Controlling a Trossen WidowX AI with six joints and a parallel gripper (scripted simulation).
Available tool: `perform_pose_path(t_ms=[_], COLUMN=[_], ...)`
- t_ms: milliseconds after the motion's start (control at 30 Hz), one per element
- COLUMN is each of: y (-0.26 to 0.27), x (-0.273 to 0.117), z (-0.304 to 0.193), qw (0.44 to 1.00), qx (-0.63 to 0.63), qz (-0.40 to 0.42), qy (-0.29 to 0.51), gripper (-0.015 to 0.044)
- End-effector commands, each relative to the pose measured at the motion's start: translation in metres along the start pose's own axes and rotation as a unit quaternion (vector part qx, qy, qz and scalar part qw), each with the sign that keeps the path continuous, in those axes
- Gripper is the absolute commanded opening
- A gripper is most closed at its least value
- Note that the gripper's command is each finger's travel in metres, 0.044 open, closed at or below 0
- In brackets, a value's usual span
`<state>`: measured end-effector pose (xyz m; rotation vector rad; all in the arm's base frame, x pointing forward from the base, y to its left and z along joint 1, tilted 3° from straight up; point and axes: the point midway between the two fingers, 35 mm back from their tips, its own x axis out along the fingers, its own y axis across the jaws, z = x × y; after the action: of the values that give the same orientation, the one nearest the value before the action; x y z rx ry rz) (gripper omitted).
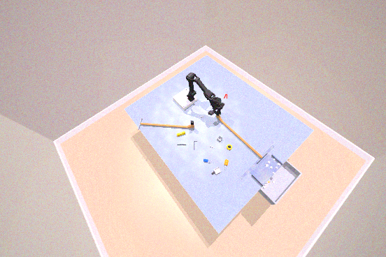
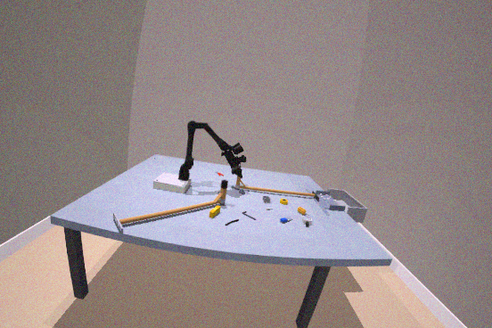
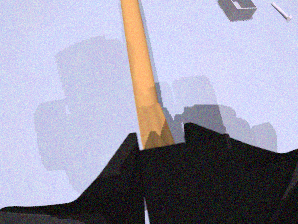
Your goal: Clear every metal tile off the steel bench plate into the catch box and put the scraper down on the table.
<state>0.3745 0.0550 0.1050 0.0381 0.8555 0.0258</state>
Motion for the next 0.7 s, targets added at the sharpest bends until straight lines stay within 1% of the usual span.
perform_pose_path(t_ms=[0,667], y=[0.002,0.008], x=[0.003,0.024], z=[0.011,0.039], qw=[1.0,1.0], qx=[-0.002,-0.002], qz=[0.002,0.003], qy=[-0.008,-0.01], gripper=[0.0,0.0])
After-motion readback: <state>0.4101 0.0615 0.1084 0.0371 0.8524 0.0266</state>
